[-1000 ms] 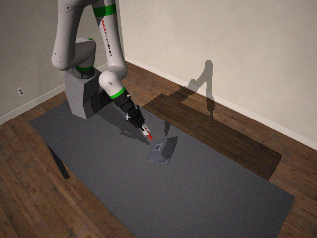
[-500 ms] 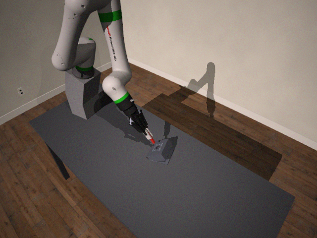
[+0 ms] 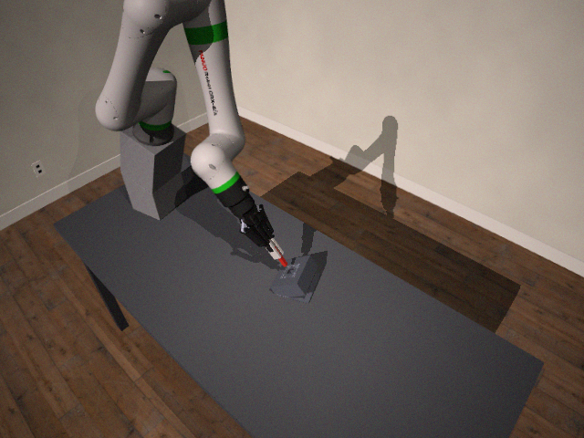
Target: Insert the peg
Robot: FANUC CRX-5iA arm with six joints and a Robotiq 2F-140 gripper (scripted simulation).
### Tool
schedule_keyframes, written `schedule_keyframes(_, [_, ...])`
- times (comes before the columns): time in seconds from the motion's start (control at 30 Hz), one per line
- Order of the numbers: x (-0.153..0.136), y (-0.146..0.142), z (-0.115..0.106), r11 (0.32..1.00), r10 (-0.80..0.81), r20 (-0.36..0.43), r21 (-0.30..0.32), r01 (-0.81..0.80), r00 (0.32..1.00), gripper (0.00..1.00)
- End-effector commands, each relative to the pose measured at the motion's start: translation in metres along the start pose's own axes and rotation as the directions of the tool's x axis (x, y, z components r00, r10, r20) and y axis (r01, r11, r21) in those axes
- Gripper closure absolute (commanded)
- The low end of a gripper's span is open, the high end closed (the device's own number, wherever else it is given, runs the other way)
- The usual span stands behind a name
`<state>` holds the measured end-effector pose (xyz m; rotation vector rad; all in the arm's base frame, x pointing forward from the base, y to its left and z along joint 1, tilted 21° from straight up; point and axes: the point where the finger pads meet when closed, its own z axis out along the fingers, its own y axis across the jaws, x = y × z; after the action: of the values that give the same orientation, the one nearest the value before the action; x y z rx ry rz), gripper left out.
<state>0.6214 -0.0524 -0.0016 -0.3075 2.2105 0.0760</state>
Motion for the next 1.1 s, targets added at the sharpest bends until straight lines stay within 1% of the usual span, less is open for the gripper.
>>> schedule_keyframes(0.0, [0.0, 0.0, 0.003, 1.0, 0.0, 0.0, 0.0, 0.0, 1.0, 1.0])
schedule_keyframes(0.53, [0.0, 0.0, 0.02, 1.0, 0.0, 0.0, 0.0, 0.0, 1.0, 1.0])
schedule_keyframes(0.8, [0.0, 0.0, 0.023, 1.0, 0.0, 0.0, 0.0, 0.0, 1.0, 1.0])
schedule_keyframes(1.07, [0.0, 0.0, 0.032, 1.0, 0.0, 0.0, 0.0, 0.0, 1.0, 1.0])
